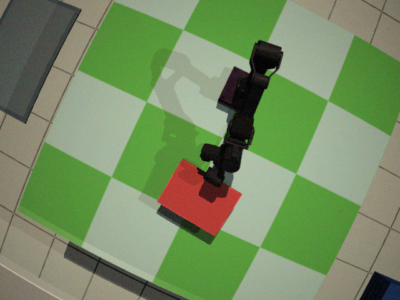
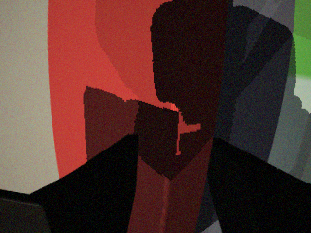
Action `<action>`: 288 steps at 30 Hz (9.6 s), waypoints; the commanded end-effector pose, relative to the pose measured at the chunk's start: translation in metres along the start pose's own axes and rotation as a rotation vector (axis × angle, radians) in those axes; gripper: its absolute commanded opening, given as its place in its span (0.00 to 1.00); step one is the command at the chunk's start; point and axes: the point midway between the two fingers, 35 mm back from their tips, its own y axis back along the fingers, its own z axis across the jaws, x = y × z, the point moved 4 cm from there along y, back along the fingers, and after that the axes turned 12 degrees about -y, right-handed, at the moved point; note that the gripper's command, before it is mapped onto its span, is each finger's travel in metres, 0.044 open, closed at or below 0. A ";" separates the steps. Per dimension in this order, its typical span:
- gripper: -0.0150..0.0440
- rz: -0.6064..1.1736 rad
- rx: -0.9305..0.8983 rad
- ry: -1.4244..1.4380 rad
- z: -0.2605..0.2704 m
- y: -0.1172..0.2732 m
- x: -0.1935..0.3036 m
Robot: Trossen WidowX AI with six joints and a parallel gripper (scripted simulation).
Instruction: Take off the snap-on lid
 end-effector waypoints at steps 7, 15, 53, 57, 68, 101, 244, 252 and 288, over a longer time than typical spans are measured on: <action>0.25 0.001 0.000 0.001 0.001 -0.001 0.000; 0.25 0.003 0.000 0.002 0.002 0.000 0.000; 0.25 0.004 -0.001 0.003 0.048 0.022 0.010; 0.25 0.004 -0.002 0.003 0.054 0.023 0.011; 0.25 0.004 -0.003 0.003 0.071 0.026 0.015; 0.25 0.004 -0.004 0.003 0.115 0.040 0.024; 0.25 -0.013 -0.003 0.024 0.156 0.071 -0.225; 0.25 -0.014 -0.003 0.026 0.159 0.073 -0.241; 0.25 -0.017 -0.003 0.029 0.156 0.072 -0.287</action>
